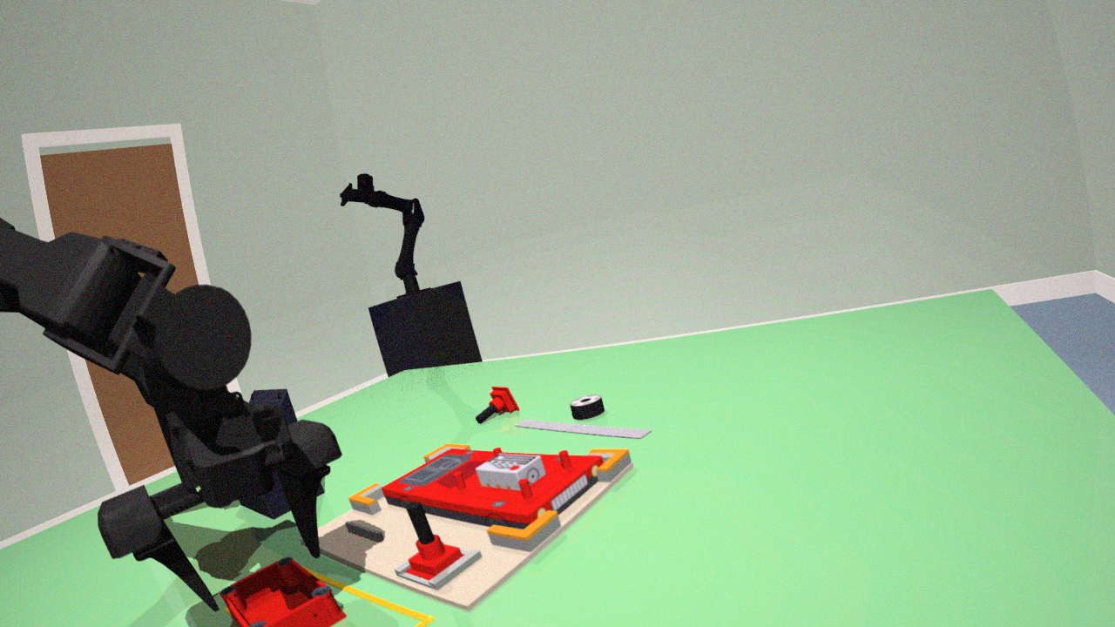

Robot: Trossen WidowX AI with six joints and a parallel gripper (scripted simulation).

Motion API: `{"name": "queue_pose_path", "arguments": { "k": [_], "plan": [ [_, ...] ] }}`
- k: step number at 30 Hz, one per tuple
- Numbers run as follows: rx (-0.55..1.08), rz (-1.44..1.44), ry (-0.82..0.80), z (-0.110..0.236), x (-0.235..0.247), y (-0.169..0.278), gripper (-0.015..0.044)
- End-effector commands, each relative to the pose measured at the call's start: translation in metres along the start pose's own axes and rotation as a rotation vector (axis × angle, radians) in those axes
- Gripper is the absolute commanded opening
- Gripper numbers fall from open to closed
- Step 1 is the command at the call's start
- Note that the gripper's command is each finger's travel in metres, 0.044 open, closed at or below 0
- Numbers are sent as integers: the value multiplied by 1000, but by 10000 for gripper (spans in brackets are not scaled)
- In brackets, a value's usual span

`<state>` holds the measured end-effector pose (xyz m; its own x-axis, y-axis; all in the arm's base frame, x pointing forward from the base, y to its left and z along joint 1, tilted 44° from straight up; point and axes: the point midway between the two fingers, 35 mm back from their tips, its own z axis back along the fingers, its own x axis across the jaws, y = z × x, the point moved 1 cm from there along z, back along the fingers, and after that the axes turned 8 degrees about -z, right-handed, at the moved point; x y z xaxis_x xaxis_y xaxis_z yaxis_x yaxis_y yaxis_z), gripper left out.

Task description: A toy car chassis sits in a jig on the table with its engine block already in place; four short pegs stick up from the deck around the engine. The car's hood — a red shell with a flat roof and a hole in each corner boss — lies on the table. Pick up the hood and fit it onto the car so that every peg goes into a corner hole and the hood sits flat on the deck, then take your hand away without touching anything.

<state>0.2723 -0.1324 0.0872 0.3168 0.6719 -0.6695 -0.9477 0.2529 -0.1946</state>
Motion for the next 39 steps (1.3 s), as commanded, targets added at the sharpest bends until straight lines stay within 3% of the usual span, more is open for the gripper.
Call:
{"name": "queue_pose_path", "arguments": {
  "k": [1, 34, 39],
  "plan": [
    [2, 4, 4, -3, 0, 1, 440],
    [2, 4, 5, -19, -1, 1, 440],
    [-1, 0, 3, -16, 0, 0, 328]
  ]
}}
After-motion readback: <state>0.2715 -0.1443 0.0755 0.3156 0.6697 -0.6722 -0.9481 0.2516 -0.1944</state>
